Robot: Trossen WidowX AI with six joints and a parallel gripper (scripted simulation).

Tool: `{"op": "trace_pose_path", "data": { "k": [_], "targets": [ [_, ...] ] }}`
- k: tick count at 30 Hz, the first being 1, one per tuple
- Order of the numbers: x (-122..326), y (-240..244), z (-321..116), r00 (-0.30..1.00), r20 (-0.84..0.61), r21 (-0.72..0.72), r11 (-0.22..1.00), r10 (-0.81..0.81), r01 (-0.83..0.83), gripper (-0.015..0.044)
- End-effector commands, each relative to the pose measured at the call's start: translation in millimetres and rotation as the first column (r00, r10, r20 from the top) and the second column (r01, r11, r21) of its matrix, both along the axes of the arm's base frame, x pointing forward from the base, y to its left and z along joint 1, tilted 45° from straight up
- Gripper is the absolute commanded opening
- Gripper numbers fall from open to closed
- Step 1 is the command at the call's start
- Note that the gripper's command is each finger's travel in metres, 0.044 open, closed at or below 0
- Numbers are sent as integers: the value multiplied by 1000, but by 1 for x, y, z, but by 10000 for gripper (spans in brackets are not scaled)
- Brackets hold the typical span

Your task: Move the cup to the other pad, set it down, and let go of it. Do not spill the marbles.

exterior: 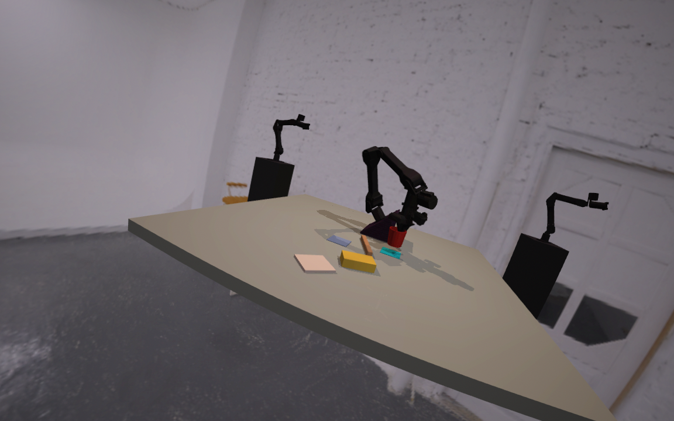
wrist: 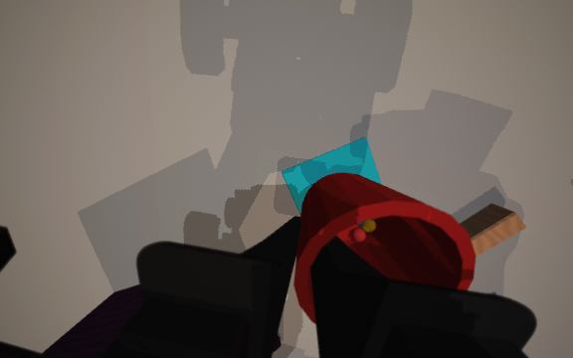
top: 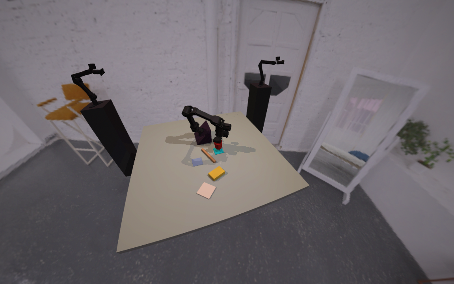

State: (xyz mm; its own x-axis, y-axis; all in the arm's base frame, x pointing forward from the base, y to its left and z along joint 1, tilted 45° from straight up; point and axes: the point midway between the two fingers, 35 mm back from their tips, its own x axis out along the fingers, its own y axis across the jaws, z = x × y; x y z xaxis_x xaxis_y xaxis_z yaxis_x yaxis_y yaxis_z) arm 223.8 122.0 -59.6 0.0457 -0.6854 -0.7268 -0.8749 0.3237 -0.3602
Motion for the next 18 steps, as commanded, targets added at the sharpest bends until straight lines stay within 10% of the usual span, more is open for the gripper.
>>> {"op": "trace_pose_path", "data": {
  "k": [1,18],
  "targets": [
    [0,-7,-6,1000,-4,-7,1000,1,-1,0],
    [0,-23,-22,1000,-4,-8,1000,1,-1,0]
  ]
}}
